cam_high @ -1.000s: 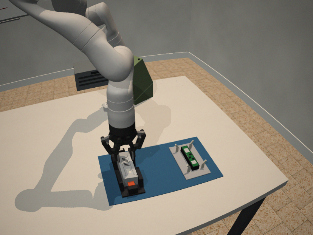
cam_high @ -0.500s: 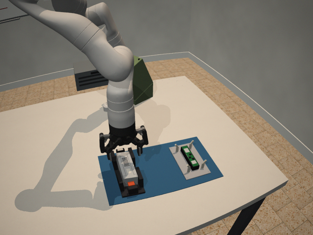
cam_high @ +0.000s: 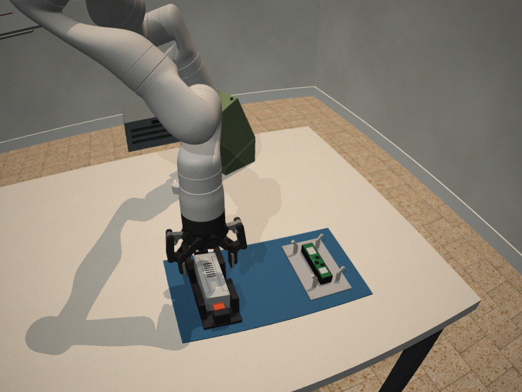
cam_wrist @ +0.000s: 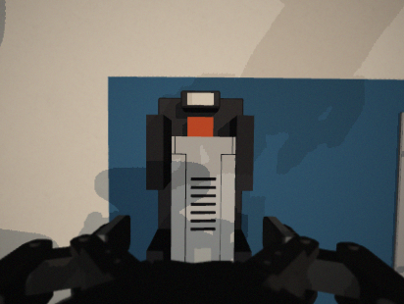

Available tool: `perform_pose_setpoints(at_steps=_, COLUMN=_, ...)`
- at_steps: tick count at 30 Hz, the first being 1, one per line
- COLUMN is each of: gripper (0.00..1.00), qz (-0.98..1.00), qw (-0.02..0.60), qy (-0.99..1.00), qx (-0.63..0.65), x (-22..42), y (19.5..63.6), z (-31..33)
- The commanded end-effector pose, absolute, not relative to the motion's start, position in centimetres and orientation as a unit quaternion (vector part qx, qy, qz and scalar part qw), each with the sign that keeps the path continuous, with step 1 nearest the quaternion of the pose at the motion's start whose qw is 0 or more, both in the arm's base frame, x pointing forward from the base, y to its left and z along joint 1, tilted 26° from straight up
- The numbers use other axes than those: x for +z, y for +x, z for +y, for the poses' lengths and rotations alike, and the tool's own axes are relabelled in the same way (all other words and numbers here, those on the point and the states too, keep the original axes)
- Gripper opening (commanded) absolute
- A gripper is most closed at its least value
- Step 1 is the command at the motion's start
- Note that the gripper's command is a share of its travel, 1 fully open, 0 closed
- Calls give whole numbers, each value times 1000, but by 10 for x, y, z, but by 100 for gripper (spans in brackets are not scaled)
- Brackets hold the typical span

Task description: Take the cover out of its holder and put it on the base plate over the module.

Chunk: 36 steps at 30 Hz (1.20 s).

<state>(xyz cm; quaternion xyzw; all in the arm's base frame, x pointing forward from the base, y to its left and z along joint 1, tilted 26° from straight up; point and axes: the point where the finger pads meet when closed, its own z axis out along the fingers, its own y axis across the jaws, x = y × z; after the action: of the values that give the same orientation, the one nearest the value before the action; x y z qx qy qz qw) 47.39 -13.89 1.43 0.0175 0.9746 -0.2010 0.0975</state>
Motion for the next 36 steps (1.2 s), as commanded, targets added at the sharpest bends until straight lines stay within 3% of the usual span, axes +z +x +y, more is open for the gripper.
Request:
perform_pose_setpoints(at_steps=1, gripper=100, qz=975, qw=92, qy=18, qx=-200, x=-2, y=474, z=-143)
perform_pose_setpoints(at_steps=36, gripper=100, qz=975, qw=95, qy=17, qx=-200, x=-24, y=481, z=-153)
